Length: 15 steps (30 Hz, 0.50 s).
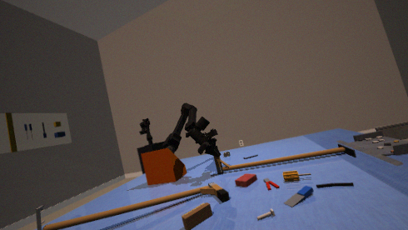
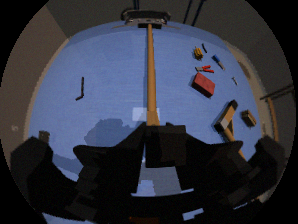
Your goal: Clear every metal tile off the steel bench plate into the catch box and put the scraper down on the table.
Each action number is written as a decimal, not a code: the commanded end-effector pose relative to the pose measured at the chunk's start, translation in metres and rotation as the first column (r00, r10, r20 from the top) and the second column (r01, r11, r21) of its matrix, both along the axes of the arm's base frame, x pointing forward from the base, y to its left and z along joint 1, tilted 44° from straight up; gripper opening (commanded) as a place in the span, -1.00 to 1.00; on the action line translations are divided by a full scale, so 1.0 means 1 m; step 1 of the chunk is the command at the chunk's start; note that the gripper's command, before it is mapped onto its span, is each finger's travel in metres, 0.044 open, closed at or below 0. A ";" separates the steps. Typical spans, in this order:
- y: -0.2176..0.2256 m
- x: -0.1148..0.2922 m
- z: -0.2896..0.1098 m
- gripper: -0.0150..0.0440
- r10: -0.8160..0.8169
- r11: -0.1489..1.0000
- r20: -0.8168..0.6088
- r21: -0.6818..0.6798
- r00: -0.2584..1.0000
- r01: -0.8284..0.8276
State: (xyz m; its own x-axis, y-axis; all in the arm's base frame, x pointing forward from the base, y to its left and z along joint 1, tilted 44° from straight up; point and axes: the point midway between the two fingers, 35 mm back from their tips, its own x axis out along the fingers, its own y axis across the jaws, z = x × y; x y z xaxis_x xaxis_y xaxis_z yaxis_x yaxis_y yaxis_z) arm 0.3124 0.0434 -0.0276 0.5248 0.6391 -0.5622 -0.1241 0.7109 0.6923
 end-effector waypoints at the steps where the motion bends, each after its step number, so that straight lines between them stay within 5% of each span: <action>1: -0.004 -0.008 0.001 -0.49 -0.006 1.000 0.009 0.000 1.000 0.006; 15: -0.007 -0.037 0.000 -0.49 -0.010 1.000 0.005 0.002 1.000 0.010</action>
State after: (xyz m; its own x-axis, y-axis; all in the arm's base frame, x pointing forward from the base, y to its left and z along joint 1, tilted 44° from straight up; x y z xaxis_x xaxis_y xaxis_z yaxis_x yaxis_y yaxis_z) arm 0.2805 0.0389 -0.0291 0.5255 0.6366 -0.5644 -0.1175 0.7113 0.6930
